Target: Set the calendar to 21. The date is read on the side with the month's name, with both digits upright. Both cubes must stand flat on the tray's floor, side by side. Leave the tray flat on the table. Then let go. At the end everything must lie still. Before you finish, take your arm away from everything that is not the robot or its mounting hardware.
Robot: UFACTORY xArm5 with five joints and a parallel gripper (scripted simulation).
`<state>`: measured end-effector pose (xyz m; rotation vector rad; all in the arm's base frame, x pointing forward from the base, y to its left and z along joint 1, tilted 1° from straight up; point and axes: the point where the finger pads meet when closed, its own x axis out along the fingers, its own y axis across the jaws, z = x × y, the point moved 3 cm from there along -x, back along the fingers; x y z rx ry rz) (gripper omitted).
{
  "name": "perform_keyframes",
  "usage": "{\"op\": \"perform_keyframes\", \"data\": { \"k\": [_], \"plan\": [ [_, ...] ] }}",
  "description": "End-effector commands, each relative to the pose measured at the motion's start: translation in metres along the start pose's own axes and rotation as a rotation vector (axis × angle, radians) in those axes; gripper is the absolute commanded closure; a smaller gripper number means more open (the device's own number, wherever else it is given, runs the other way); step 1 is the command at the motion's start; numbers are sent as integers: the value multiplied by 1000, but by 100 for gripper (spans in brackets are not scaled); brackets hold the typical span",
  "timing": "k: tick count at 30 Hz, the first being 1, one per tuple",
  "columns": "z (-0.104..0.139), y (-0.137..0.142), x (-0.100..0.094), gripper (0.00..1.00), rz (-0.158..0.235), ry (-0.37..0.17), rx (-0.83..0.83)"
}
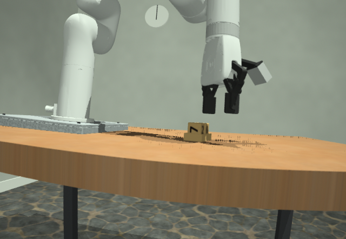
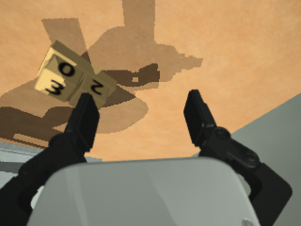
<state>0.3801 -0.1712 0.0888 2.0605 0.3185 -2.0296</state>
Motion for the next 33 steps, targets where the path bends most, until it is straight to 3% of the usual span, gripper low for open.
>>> {"op": "perform_keyframes", "data": {
  "k": [1, 20, 27, 33],
  "plan": [
    [-1, 1, -1, 0, 2, 3, 0],
    [-1, 1, -1, 0, 2, 3, 7],
    [5, -2, -1, 0, 2, 3, 233],
    [19, -8, 0, 0, 2, 3, 262]
  ]
}}
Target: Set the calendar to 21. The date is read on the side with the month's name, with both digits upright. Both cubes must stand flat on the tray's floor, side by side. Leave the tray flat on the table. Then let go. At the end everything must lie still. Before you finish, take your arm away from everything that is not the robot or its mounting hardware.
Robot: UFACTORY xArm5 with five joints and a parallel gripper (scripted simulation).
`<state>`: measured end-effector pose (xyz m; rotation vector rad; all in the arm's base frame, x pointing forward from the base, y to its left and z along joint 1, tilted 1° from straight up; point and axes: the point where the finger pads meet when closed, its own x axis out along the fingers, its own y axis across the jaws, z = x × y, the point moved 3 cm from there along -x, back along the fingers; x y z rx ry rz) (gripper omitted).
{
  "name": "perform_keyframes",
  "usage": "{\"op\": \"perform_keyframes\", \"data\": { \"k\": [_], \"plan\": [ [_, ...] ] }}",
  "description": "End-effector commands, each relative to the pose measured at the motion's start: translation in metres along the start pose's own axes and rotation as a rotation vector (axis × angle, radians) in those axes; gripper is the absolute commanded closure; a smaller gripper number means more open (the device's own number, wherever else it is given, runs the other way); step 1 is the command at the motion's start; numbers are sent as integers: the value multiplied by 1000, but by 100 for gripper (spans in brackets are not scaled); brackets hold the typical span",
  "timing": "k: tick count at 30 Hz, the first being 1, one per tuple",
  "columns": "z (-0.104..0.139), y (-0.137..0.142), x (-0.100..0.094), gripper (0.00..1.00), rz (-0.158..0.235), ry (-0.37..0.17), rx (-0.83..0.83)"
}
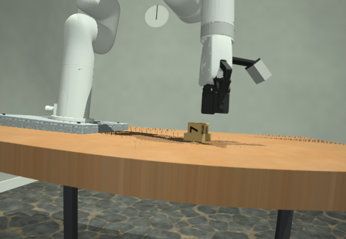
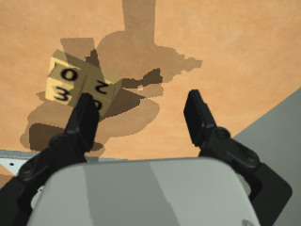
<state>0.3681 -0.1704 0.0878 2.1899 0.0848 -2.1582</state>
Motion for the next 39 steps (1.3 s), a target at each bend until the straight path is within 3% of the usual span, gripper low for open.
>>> {"op": "perform_keyframes", "data": {
  "k": [1, 5, 13, 16, 22, 30, 33, 39],
  "plan": [
    [9, -1, -1, 0, 3, 4, 29],
    [9, -1, -1, 0, 3, 4, 51],
    [18, -3, 0, 0, 2, 4, 290],
    [31, -5, 1, 0, 2, 4, 291],
    [32, -5, 1, 0, 2, 4, 312],
    [40, -6, 1, 0, 2, 4, 552],
    [53, -8, 2, 0, 2, 4, 552],
    [54, -8, 2, 0, 2, 4, 574]
  ]
}}
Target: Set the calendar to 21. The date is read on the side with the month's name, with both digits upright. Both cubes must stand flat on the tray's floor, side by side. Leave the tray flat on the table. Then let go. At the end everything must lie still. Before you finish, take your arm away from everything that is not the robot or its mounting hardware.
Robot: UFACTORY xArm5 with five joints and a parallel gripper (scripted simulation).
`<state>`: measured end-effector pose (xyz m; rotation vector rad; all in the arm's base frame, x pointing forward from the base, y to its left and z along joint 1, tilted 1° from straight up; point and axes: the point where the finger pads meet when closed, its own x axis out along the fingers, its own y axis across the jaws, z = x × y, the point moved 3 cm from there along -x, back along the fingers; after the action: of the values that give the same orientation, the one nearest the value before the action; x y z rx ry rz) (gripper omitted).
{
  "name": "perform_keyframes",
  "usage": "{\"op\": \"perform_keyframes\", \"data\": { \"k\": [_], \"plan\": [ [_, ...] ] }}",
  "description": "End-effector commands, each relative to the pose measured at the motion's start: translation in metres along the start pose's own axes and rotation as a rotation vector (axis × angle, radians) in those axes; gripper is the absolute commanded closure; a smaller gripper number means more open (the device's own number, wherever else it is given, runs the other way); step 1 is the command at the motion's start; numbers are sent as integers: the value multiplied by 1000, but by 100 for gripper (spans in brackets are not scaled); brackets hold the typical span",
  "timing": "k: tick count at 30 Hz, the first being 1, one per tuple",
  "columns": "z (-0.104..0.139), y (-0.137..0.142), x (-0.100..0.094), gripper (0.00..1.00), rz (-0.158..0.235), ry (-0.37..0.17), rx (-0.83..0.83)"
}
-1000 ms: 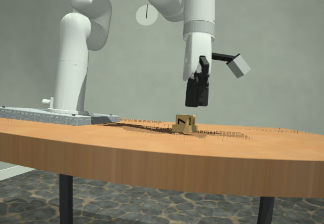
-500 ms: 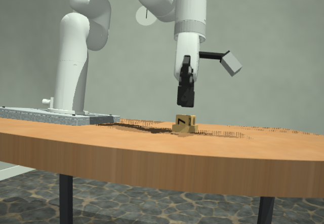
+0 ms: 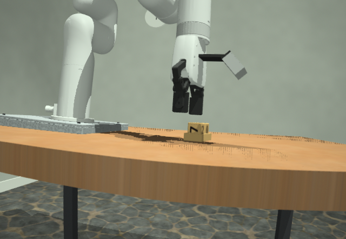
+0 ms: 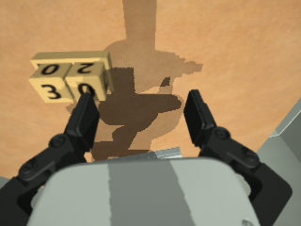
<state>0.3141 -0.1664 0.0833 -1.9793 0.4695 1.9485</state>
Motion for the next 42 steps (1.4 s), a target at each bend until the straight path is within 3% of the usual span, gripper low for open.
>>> {"op": "perform_keyframes", "data": {
  "k": [1, 6, 11, 17, 23, 28, 34, 42],
  "plan": [
    [1, 1, -1, 0, 0, 5, 46],
    [6, 3, -1, 0, 0, 5, 234],
    [20, 9, 0, 0, 0, 5, 263],
    [21, 10, 0, 0, 0, 5, 285],
    [27, 12, 0, 0, 0, 5, 495],
    [41, 18, 1, 0, 0, 5, 525],
    [42, 18, 1, 0, 0, 5, 547],
    [49, 21, 2, 0, 0, 5, 787]
  ]
}}
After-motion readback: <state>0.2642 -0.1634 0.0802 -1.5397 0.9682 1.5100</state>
